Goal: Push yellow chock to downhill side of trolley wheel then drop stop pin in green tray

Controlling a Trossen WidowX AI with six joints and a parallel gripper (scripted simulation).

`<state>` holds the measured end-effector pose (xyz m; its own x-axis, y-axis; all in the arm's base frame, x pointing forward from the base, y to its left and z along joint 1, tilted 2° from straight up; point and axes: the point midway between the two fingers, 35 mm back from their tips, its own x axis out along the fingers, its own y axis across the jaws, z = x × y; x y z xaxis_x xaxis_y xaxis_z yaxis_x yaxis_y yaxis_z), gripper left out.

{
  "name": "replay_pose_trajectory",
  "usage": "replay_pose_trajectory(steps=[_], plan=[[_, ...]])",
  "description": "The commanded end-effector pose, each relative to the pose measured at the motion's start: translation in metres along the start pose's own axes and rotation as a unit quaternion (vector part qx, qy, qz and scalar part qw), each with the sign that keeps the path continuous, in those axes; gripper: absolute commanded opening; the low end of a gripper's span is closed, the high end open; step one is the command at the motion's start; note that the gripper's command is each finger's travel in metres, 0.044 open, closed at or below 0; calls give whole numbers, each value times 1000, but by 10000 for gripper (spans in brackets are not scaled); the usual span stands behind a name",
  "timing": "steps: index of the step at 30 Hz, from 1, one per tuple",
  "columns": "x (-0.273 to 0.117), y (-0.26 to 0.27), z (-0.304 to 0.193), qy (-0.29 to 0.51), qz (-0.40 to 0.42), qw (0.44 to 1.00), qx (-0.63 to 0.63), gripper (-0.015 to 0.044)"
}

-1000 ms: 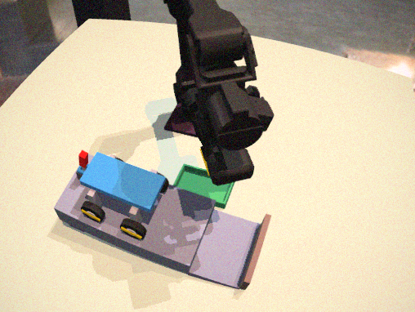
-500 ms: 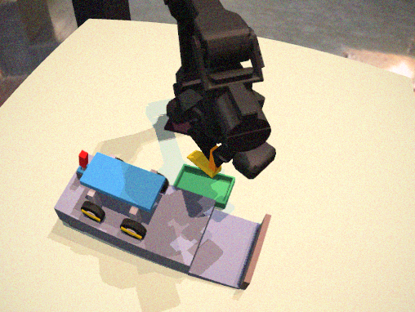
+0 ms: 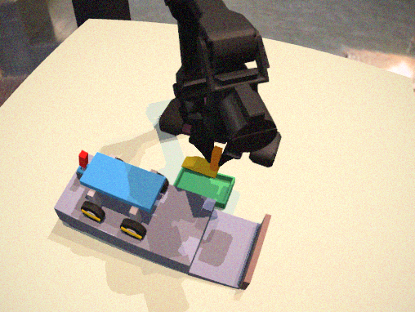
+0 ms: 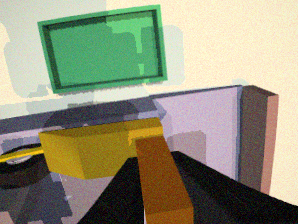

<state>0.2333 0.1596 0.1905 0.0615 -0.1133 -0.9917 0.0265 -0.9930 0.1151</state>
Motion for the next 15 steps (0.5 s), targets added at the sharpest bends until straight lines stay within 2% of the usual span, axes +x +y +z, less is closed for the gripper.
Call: replay_pose_trajectory(steps=[1,15], plan=[[0,1,0,1,4,1000,-14,0],[6,-3,-29,3,3,1000,-13,0]])
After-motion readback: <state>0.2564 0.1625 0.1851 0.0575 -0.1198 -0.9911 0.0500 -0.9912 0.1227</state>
